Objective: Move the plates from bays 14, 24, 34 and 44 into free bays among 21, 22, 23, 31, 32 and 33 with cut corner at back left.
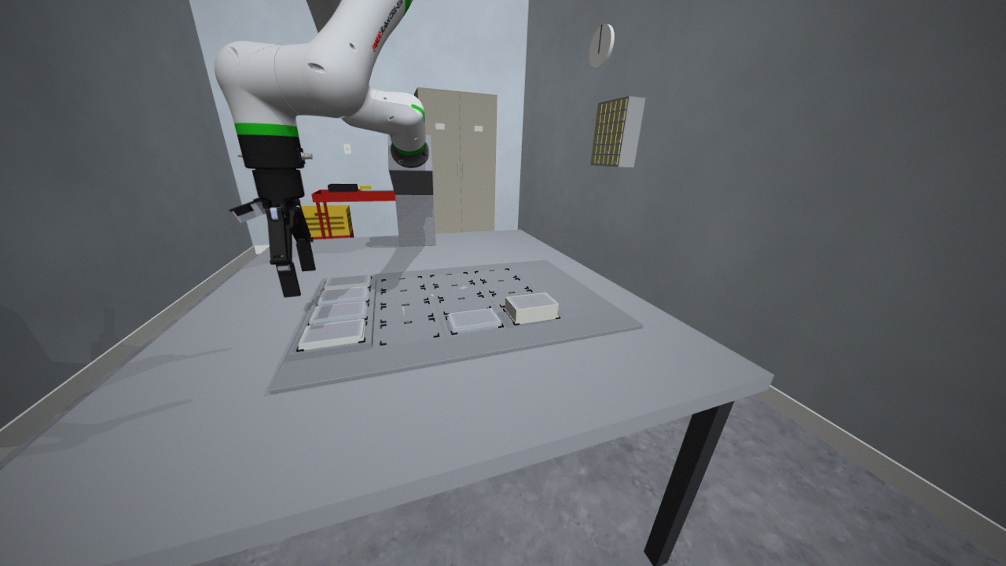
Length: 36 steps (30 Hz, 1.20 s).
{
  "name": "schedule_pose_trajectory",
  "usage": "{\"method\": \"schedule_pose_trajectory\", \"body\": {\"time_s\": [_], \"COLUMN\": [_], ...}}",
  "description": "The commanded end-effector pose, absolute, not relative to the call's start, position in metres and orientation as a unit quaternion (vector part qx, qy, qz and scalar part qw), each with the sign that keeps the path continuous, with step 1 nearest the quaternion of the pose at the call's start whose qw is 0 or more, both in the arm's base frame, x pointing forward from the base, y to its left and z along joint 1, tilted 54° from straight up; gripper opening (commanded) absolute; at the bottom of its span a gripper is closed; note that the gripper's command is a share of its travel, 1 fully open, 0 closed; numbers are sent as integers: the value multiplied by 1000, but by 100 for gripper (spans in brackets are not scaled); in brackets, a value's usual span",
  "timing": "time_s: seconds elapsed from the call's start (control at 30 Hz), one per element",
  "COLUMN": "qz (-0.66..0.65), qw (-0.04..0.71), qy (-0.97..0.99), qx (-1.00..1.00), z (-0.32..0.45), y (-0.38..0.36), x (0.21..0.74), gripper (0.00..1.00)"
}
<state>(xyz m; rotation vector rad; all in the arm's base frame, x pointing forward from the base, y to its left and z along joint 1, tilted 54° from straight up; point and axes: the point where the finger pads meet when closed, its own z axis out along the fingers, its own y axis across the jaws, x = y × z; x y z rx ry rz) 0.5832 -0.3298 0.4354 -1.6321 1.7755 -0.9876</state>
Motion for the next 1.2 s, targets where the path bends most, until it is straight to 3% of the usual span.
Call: {"method": "schedule_pose_trajectory", "body": {"time_s": [0.0, 0.83, 1.17], "qz": [-366, -366, -366], "qw": [265, 265, 265], "qy": [657, 657, 657], "qx": [-604, -604, -604], "z": [437, 437, 433], "y": [-330, -330, -299], "x": [583, 583, 588], "gripper": [100, 100, 100]}}
